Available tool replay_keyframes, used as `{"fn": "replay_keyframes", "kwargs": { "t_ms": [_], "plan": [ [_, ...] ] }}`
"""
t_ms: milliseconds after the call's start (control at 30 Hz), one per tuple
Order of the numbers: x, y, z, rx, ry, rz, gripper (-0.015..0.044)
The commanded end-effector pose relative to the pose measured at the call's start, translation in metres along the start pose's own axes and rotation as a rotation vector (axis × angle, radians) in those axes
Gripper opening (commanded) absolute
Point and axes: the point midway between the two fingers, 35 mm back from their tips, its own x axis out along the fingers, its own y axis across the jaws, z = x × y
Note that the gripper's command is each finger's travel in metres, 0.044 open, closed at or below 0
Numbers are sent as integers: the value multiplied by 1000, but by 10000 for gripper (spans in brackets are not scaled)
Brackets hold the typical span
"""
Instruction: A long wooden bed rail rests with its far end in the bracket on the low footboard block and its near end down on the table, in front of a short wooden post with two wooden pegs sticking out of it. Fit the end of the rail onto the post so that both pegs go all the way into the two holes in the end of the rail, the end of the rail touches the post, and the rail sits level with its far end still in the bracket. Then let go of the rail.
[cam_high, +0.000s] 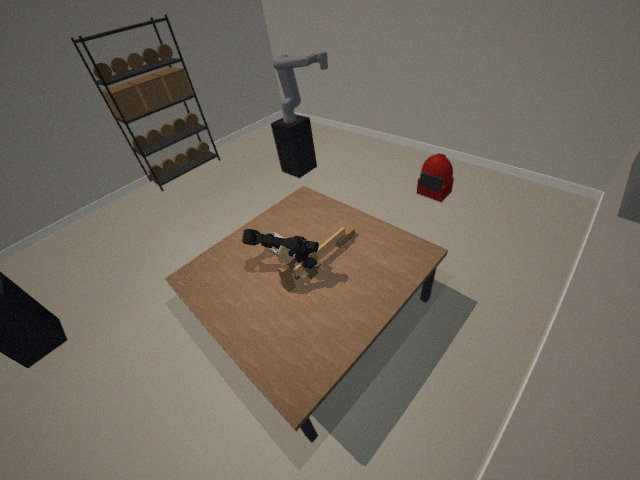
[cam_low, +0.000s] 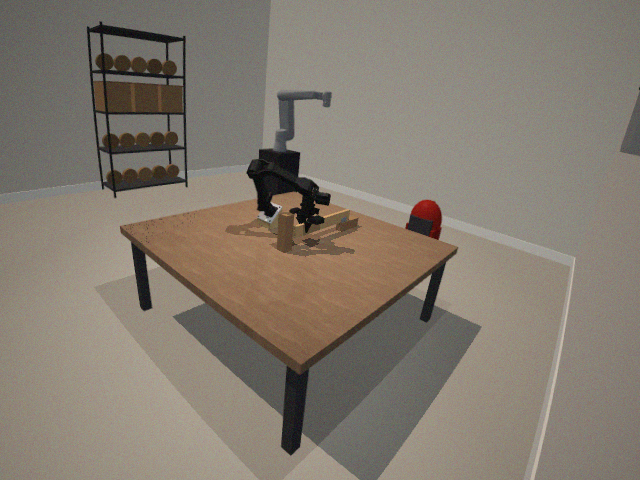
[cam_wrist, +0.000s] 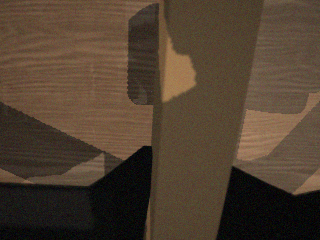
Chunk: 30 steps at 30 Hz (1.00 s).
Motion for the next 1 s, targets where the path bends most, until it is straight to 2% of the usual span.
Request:
{"fn": "replay_keyframes", "kwargs": {
  "t_ms": [0,967],
  "plan": [
    [-5,-1,2,0,-11,-5,0],
    [-8,-1,2,0,-11,-5,0]
  ]
}}
